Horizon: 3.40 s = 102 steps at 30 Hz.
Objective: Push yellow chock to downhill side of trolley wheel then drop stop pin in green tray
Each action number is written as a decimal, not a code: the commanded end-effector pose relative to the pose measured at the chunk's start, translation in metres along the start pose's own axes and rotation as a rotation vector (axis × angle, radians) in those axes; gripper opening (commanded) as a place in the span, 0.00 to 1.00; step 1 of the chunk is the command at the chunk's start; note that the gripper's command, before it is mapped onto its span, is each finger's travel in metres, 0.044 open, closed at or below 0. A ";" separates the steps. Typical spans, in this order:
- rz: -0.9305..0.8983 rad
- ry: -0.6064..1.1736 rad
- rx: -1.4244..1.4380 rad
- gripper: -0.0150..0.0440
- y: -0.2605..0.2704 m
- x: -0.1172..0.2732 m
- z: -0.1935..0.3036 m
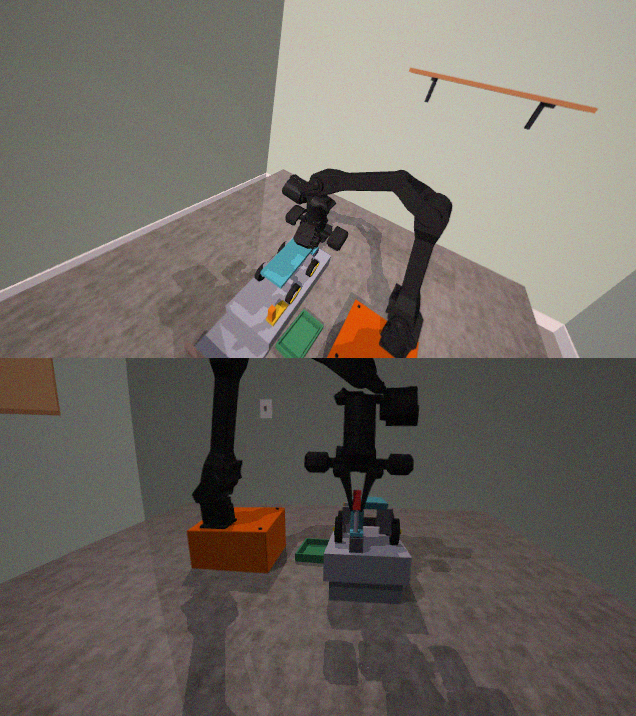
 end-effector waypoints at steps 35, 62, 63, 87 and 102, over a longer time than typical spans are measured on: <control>0.003 0.008 -0.007 0.25 -0.003 0.016 0.018; 0.001 0.010 -0.006 0.25 0.035 0.014 0.041; 0.001 0.010 -0.006 0.25 0.038 0.014 0.041; -0.002 0.007 -0.005 0.25 0.078 0.015 0.019; -0.003 0.003 -0.005 0.25 0.080 0.023 -0.034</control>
Point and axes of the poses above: the point midway between the two fingers, 35 mm back from their tips, its own x axis back along the fingers, its own y axis across the jaws, z = x × y, the point moved 4 cm from there along x, back along the fingers, and after that the axes turned 7 degrees about -x, right-handed, at the moved point
